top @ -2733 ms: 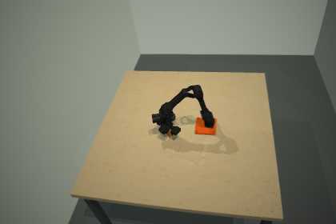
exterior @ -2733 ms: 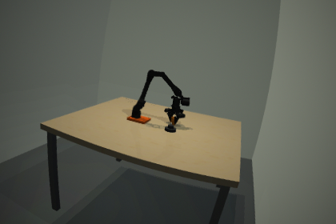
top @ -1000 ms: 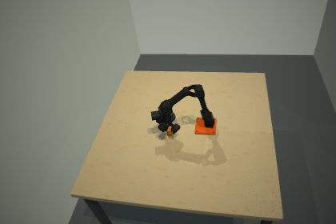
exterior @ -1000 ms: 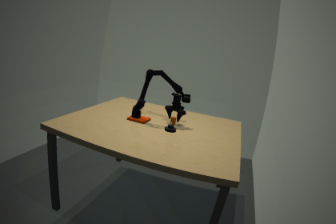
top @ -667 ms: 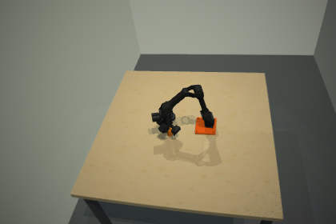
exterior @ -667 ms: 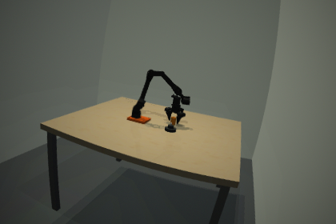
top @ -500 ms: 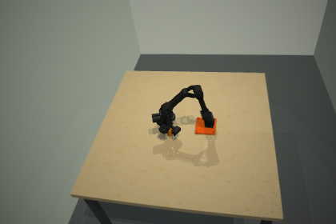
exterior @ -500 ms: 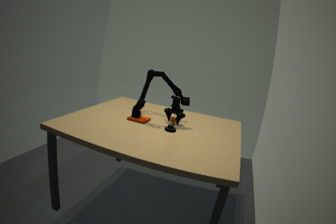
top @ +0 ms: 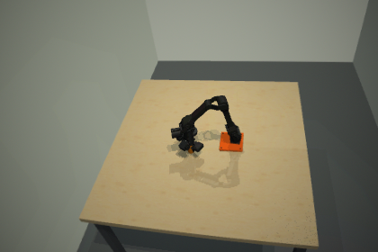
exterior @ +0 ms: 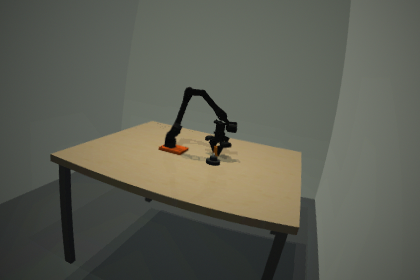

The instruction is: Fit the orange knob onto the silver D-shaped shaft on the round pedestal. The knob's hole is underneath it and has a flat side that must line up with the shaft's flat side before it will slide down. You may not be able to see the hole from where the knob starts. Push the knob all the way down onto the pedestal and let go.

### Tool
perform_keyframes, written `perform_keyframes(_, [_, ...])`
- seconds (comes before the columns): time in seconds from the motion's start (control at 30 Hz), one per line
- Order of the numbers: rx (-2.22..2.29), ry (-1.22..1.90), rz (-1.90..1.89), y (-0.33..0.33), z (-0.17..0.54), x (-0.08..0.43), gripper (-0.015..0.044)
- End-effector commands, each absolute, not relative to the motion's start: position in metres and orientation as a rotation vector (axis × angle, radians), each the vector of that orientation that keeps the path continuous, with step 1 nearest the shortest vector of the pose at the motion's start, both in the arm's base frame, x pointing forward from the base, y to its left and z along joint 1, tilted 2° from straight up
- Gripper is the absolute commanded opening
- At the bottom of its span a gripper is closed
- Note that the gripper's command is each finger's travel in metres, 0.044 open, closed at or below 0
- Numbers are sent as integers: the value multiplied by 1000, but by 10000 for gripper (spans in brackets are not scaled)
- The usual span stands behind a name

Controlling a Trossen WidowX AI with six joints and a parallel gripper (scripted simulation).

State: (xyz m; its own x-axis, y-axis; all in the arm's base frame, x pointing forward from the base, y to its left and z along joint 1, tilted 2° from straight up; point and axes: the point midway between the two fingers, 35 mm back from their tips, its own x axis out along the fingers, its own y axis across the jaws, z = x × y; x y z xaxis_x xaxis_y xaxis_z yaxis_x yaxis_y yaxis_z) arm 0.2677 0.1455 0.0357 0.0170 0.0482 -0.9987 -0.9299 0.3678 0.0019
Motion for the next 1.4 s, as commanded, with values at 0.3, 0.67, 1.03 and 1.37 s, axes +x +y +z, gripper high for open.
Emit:
perform_keyframes(0.3, [-876, 1281, 944, 155, 44, 273, 0])
perform_keyframes(0.67, [-869, 1275, 940, 158, 71, 278, 0])
perform_keyframes(1.03, [-876, 1290, 941, 158, 105, 281, 0])
perform_keyframes(1.37, [-883, 1303, 944, 157, 137, 282, 0])
